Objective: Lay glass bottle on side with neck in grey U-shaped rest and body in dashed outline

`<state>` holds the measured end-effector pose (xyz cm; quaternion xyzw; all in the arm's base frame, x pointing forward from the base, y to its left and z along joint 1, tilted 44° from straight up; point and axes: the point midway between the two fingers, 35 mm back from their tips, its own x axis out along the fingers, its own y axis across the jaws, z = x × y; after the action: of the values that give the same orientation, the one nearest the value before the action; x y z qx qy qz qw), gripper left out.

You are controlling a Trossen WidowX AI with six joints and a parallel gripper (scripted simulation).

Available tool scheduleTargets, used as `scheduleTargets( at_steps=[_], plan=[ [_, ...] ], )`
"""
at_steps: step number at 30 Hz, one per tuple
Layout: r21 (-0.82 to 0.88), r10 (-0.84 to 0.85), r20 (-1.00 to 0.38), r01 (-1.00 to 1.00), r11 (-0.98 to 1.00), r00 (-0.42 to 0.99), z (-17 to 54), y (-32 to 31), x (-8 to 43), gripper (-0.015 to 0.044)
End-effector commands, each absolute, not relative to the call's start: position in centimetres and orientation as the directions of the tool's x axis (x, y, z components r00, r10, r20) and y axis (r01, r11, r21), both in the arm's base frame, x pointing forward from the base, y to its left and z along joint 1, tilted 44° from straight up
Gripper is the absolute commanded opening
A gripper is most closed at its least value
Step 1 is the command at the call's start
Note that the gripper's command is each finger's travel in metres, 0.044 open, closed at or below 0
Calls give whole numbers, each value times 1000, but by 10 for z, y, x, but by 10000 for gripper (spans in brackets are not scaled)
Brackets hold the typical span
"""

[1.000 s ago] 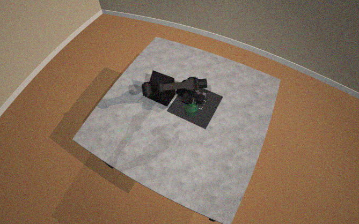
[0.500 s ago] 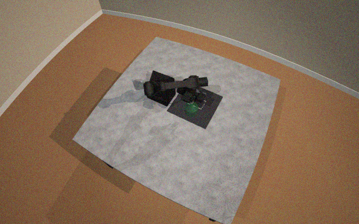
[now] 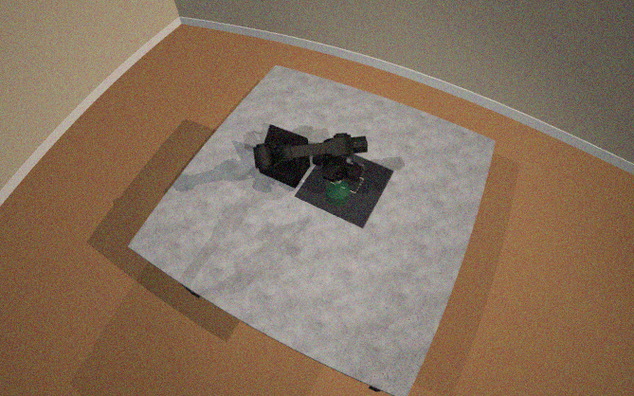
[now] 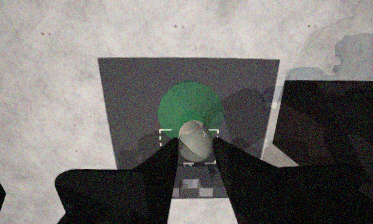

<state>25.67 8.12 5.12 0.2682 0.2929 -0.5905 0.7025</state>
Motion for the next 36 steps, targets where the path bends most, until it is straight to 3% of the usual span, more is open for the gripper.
scheduleTargets(
  at_steps=[1, 36],
  plan=[
    [31, -671, -731, 988, 153, 127, 49, 82, 257, 125],
    [34, -694, -707, 987, 155, 133, 41, 101, 254, 125]
  ],
)
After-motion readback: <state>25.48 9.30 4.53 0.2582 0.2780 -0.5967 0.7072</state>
